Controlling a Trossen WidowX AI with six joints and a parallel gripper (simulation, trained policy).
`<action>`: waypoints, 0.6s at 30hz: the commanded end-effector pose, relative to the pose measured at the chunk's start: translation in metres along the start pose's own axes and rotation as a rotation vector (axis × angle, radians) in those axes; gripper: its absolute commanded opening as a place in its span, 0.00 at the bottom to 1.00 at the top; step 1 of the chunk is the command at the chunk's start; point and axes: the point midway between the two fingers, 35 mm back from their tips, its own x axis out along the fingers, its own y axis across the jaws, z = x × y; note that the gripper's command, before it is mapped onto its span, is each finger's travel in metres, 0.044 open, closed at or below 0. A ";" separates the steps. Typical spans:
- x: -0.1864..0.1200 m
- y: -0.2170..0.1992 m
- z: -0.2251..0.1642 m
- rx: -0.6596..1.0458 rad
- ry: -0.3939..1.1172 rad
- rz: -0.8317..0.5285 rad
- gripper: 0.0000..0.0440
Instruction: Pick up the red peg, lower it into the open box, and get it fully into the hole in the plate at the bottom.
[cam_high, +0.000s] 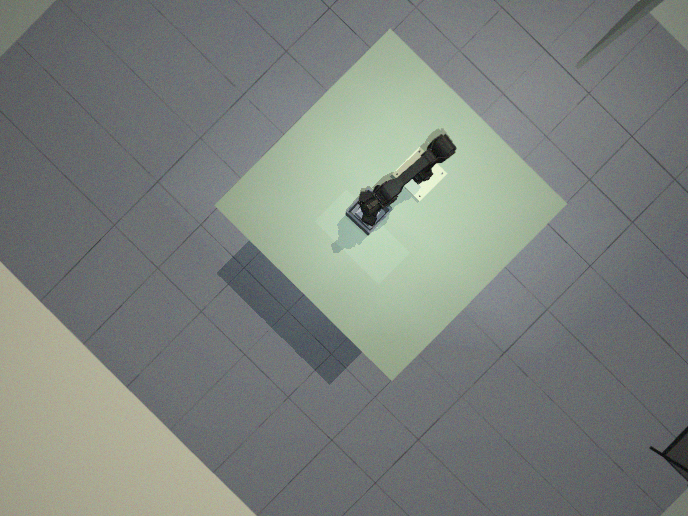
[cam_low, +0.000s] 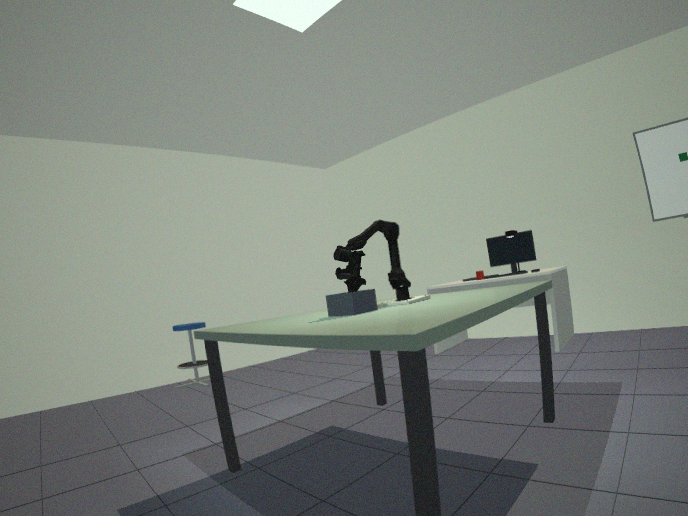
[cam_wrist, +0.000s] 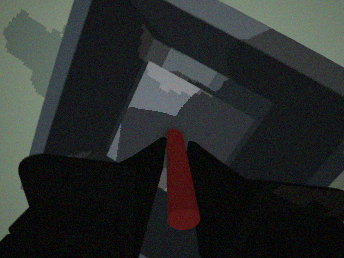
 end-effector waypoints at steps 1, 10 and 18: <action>0.005 0.002 0.004 -0.021 0.003 -0.015 0.34; 0.003 0.010 0.018 -0.055 0.005 -0.042 0.38; 0.001 0.020 0.031 -0.082 0.017 -0.044 0.38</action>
